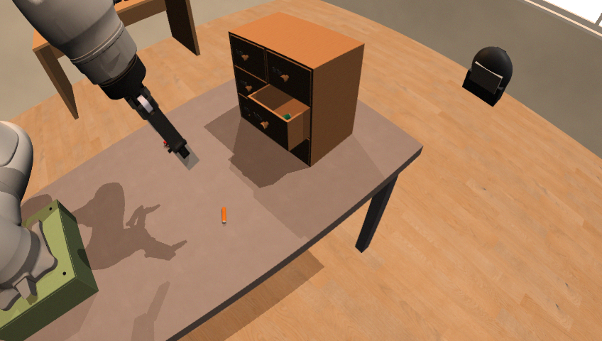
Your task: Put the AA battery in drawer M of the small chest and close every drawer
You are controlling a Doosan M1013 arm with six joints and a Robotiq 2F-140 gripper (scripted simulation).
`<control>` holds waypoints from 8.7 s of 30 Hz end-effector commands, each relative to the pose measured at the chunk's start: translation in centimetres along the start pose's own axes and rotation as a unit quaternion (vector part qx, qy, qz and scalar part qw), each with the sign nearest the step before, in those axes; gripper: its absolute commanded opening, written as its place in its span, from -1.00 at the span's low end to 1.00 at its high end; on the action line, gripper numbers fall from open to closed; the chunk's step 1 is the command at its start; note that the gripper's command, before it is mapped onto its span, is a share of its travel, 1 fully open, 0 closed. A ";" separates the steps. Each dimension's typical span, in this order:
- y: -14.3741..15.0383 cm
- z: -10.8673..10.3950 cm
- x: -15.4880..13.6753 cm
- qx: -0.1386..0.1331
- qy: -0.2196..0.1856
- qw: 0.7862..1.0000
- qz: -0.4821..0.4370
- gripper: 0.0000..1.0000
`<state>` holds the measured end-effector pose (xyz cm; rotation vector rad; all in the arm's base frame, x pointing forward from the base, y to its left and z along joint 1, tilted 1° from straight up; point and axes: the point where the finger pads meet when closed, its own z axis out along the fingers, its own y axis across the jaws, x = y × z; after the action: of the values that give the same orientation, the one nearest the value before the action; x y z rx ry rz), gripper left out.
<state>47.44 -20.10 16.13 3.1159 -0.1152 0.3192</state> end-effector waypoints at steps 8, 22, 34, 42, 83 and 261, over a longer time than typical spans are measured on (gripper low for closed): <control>0.0 3.3 1.8 0.004 0.168 0.986 0.001 1.00; 0.0 5.4 3.1 0.004 0.271 0.963 0.001 1.00; -0.1 7.2 4.3 0.004 0.356 0.934 0.001 1.00; 0.0 8.9 5.4 0.003 0.436 0.900 0.002 1.00; 0.0 9.8 6.0 0.002 0.479 0.878 0.002 -1.00; -0.1 15.3 20.9 0.002 0.479 0.878 0.002 -1.00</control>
<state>70.22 -21.81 5.44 2.5572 -0.0991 1.7553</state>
